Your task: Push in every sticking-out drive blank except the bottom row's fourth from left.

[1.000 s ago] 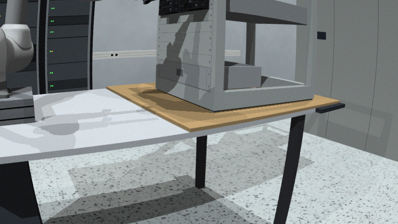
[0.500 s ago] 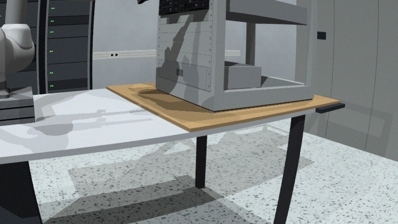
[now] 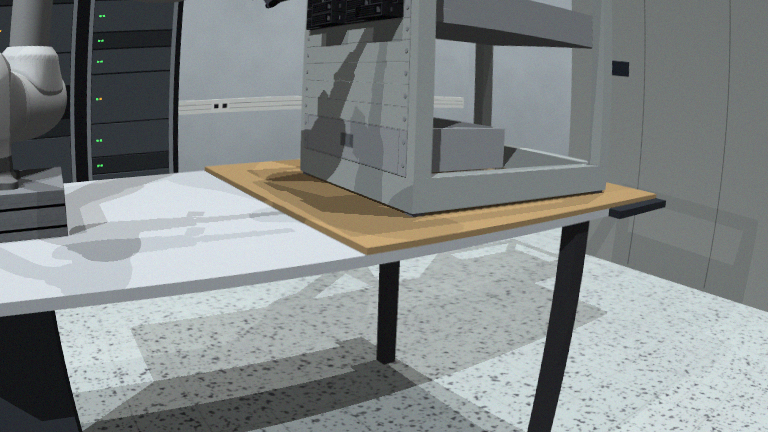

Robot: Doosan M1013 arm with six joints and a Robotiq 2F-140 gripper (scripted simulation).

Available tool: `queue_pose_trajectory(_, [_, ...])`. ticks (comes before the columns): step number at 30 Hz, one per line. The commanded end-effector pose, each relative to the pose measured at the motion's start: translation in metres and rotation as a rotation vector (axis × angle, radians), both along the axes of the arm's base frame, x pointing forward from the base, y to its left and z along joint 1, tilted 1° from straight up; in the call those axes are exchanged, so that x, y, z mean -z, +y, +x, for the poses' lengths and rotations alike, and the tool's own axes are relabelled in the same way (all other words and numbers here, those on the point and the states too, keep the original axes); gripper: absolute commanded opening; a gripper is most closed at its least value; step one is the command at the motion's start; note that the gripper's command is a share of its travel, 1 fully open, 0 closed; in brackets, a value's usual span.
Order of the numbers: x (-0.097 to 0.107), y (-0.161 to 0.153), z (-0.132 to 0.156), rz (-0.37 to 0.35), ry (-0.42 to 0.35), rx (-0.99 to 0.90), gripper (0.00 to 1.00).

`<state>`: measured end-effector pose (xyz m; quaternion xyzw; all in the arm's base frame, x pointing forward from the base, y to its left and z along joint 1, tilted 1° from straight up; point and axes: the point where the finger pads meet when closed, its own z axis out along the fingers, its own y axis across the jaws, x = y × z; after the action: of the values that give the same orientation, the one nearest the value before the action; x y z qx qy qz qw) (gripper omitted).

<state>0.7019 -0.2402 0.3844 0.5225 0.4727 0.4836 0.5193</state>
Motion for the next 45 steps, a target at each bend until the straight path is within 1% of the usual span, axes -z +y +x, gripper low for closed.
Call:
queue_pose_trajectory(1, [0.0,0.003,0.0,-0.001,-0.001,0.0,0.1])
queue_pose_trajectory(8, [0.003,0.014,0.001,-0.001,-0.001,0.0,0.1])
queue_pose_trajectory(14, [0.008,0.036,0.003,-0.001,-0.001,0.0,0.1])
queue_pose_trajectory(20, [0.016,0.066,0.006,-0.001,-0.001,0.0,0.1])
queue_pose_trajectory(22, [0.016,0.066,0.006,-0.001,-0.001,0.0,0.1])
queue_pose_trajectory(37, [0.037,0.151,0.013,-0.001,-0.001,0.0,0.1])
queue_pose_trajectory(39, [0.037,0.151,0.013,-0.001,-0.001,0.0,0.1])
queue_pose_trajectory(45, [0.044,0.18,0.016,-0.001,-0.001,0.0,0.1])
